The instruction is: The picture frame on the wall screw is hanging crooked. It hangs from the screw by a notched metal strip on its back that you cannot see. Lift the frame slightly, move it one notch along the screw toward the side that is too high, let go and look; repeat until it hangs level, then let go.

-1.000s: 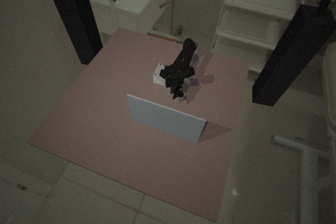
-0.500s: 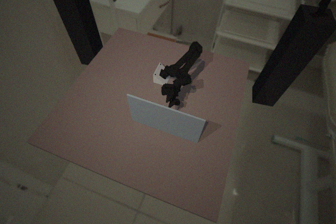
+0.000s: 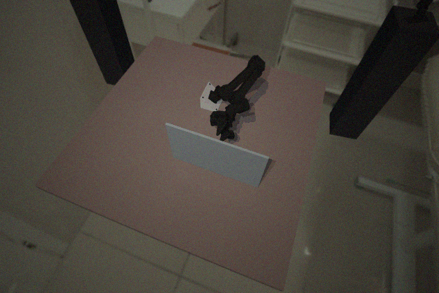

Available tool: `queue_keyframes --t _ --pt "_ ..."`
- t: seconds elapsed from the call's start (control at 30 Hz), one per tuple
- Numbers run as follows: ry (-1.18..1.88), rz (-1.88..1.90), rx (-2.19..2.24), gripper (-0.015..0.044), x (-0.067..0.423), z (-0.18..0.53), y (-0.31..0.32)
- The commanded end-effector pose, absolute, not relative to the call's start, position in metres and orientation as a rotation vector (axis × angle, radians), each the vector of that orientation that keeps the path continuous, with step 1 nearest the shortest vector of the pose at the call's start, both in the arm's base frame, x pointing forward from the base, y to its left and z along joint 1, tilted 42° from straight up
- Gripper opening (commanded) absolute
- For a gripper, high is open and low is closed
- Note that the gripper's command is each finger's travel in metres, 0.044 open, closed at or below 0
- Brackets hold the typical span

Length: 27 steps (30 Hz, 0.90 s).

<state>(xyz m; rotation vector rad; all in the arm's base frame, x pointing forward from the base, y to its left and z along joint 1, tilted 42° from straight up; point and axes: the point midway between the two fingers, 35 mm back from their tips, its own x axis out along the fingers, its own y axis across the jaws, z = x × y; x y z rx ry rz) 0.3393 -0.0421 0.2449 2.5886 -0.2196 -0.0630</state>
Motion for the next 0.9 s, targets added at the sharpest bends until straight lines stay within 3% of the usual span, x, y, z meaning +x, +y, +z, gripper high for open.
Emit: queue_keyframes --t 0.0,0.87 --pt "-0.216 -0.055 2.591 0.0260 0.341 0.247 -0.042" --pt "-0.217 -0.052 2.591 0.0260 0.379 0.247 -0.048"
